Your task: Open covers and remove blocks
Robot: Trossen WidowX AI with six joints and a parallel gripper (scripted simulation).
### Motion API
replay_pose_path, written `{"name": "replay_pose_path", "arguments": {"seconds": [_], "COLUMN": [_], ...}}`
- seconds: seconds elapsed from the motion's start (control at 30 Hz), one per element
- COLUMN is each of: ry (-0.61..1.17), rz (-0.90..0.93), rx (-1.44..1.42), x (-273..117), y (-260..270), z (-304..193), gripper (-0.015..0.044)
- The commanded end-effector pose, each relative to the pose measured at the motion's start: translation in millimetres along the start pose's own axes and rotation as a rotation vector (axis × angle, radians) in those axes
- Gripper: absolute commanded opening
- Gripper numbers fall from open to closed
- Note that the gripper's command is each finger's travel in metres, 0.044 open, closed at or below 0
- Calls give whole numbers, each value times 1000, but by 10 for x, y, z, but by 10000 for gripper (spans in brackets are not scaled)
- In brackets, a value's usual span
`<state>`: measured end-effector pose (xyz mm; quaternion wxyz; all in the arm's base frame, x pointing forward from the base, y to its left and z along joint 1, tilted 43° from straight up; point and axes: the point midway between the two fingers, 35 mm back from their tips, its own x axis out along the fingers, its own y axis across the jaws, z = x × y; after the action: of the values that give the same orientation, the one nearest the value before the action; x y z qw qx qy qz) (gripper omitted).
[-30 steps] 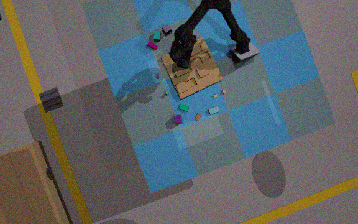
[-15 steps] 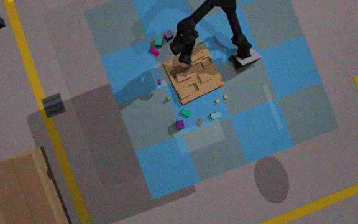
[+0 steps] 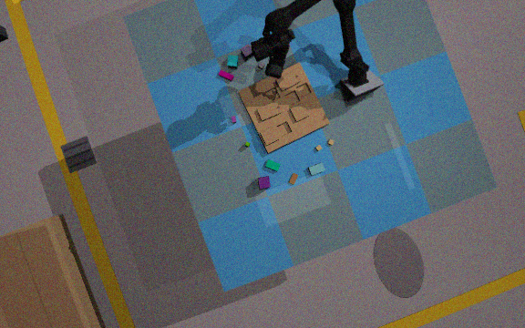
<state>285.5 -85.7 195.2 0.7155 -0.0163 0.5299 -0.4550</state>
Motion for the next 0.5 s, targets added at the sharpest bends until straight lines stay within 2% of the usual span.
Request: {"name": "replay_pose_path", "arguments": {"seconds": [0.0,0.47], "ry": [0,-7], "rz": [-8,-17], "rx": [-3,-3], "x": [3,-19], "y": [-156,-682], "z": [-15,-97], "gripper": [80,80]}}
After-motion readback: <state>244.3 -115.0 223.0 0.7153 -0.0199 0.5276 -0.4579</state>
